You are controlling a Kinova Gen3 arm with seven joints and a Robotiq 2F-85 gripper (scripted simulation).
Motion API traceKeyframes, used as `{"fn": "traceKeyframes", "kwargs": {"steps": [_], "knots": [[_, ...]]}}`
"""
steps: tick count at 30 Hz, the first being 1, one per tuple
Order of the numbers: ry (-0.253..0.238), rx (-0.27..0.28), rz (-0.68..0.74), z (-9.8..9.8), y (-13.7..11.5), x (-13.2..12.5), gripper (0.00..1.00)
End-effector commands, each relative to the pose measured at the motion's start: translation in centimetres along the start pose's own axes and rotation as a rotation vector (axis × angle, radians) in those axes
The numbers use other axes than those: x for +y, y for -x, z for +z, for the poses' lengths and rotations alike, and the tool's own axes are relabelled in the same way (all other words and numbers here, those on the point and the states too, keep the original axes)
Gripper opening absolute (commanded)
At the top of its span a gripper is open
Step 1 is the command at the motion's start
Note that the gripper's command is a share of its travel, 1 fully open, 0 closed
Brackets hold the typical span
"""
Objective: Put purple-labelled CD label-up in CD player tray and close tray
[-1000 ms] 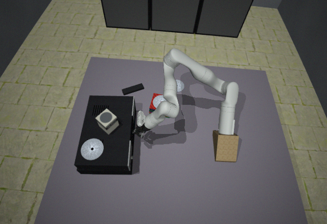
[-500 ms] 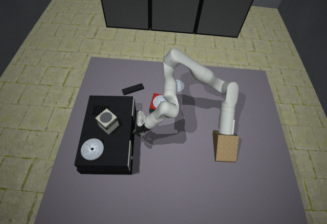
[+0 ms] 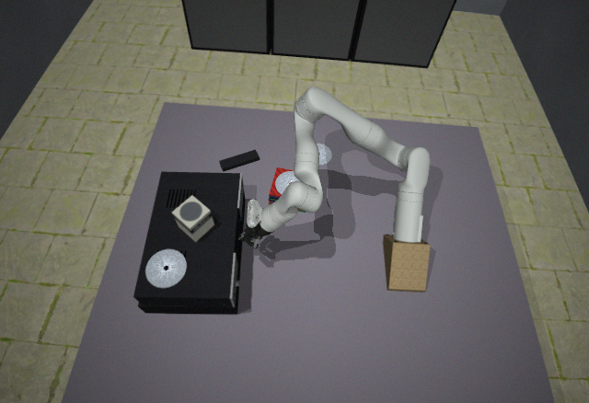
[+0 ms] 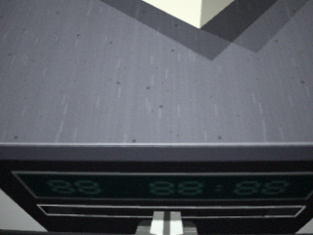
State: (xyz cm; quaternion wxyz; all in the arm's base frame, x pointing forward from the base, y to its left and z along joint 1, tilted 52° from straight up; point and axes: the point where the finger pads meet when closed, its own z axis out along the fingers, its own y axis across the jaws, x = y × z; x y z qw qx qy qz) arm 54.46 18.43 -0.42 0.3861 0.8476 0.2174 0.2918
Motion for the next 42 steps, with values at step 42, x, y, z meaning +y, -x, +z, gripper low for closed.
{"fn": "traceKeyframes", "kwargs": {"steps": [42], "knots": [[-0.003, 0.007, -0.019, -9.6, -3.6, -0.1, 0.10]]}}
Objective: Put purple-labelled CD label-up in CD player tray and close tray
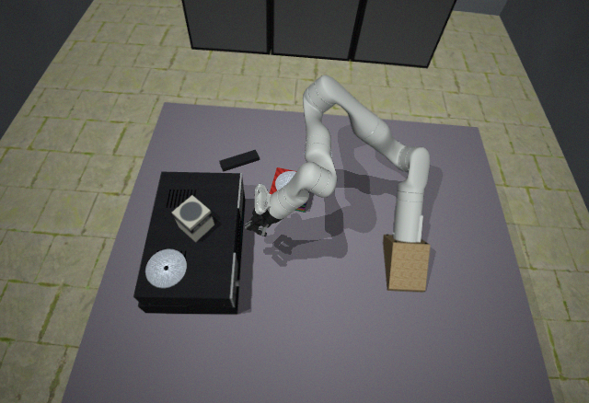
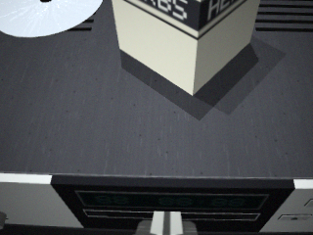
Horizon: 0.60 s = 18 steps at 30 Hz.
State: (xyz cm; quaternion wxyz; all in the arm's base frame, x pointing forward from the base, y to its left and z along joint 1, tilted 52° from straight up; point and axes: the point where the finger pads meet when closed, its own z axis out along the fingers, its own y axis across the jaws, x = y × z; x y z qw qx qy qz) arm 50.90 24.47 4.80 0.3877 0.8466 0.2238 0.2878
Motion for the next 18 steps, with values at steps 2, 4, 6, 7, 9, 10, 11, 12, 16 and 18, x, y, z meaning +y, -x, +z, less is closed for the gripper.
{"fn": "traceKeyframes", "kwargs": {"steps": [2, 4, 6, 7, 9, 10, 11, 12, 16, 18], "knots": [[-0.001, 0.009, -0.003, -1.35, -0.97, 0.01, 0.10], [0.000, 0.008, -0.007, -1.33, -0.83, 0.01, 0.10], [0.000, 0.008, -0.009, -1.33, -0.77, 0.01, 0.10], [0.000, 0.008, -0.009, -1.33, -0.77, 0.01, 0.10], [0.000, 0.008, -0.009, -1.33, -0.77, 0.01, 0.10], [0.000, 0.008, -0.009, -1.33, -0.77, 0.01, 0.10], [0.000, 0.008, -0.009, -1.33, -0.77, 0.01, 0.10], [0.000, 0.008, -0.009, -1.33, -0.77, 0.01, 0.10], [0.000, 0.008, -0.009, -1.33, -0.77, 0.01, 0.10], [0.000, 0.008, -0.009, -1.33, -0.77, 0.01, 0.10]]}}
